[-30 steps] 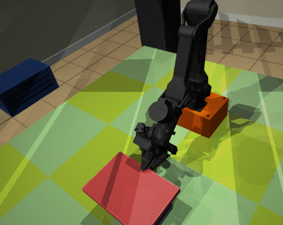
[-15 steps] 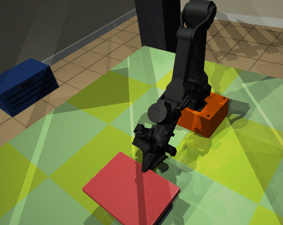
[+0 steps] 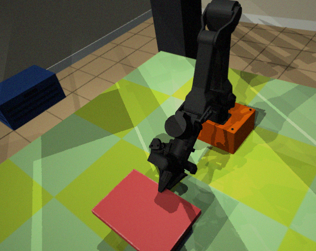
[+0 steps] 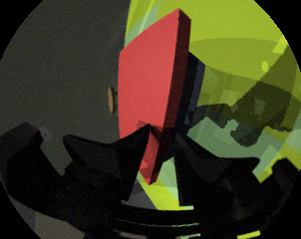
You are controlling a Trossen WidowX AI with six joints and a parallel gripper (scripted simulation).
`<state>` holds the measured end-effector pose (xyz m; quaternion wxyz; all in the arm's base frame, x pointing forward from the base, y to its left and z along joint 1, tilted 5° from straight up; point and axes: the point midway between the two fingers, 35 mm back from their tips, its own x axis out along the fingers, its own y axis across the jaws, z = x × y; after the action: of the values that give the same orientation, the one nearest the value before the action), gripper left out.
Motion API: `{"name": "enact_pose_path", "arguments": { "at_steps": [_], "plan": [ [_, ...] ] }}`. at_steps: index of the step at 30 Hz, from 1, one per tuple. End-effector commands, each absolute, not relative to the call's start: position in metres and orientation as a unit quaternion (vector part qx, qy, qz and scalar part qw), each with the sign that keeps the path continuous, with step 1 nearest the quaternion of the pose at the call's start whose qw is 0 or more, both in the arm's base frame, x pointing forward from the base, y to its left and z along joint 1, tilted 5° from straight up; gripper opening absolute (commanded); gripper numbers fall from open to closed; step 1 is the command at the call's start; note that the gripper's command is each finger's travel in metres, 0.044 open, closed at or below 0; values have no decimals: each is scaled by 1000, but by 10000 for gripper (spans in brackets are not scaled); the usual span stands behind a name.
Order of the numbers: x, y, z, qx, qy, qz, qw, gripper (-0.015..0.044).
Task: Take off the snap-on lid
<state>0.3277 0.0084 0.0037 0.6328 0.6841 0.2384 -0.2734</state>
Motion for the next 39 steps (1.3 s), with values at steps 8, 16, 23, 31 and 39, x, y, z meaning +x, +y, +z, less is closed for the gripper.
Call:
{"name": "enact_pose_path", "arguments": {
  "at_steps": [8,16,23,31,39],
  "plan": [
    [328,8,7,684,238,-273,633,0],
    [327,8,8,684,238,-273,633,0],
    [327,8,10,684,238,-273,633,0],
    [327,8,11,684,238,-273,633,0],
    [327,8,13,684,238,-273,633,0]
  ]
}}
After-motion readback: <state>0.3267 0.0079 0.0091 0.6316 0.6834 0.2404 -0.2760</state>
